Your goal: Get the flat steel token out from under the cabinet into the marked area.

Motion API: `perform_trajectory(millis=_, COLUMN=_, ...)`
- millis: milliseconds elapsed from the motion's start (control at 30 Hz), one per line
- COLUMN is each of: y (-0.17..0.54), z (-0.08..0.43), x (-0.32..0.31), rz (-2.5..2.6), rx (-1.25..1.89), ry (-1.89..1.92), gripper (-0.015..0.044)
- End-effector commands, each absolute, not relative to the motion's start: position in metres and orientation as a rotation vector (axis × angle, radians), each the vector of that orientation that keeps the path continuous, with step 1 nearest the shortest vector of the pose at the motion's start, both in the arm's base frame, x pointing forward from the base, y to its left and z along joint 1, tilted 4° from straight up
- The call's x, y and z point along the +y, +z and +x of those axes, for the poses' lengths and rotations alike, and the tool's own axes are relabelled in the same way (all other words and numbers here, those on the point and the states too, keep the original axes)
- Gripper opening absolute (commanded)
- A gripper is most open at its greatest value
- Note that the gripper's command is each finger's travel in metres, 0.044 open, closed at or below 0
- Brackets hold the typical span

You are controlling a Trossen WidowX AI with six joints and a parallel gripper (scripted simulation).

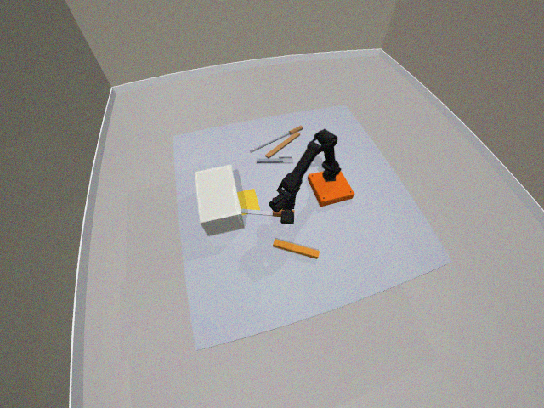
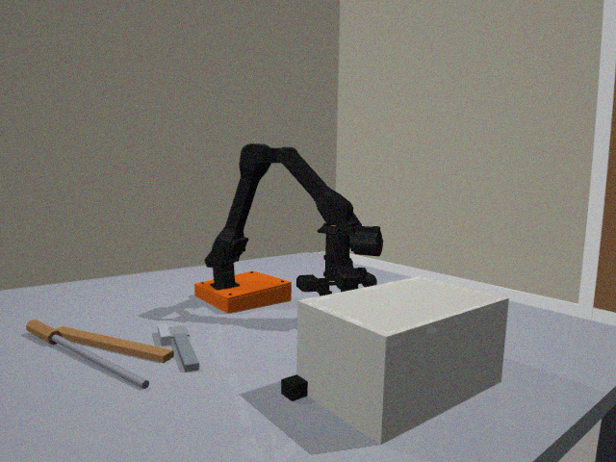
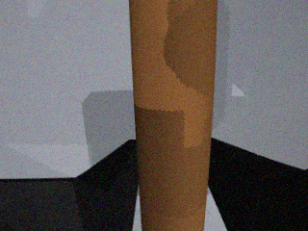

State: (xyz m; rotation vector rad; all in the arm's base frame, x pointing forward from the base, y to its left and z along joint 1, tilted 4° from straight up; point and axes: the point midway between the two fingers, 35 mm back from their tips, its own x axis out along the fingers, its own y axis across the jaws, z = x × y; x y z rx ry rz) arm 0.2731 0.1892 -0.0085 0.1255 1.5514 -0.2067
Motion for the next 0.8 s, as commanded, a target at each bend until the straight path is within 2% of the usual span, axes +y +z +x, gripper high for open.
perform_trajectory(millis=0, y=-0.008, z=0.281, x=0.188, rz=0.130, rx=1.554, ry=-0.204, gripper=0.0000)
perform_trajectory(millis=767, y=-0.007, z=0.312, x=0.182, rz=0.129, rx=1.551, ry=-0.205, gripper=0.0000)
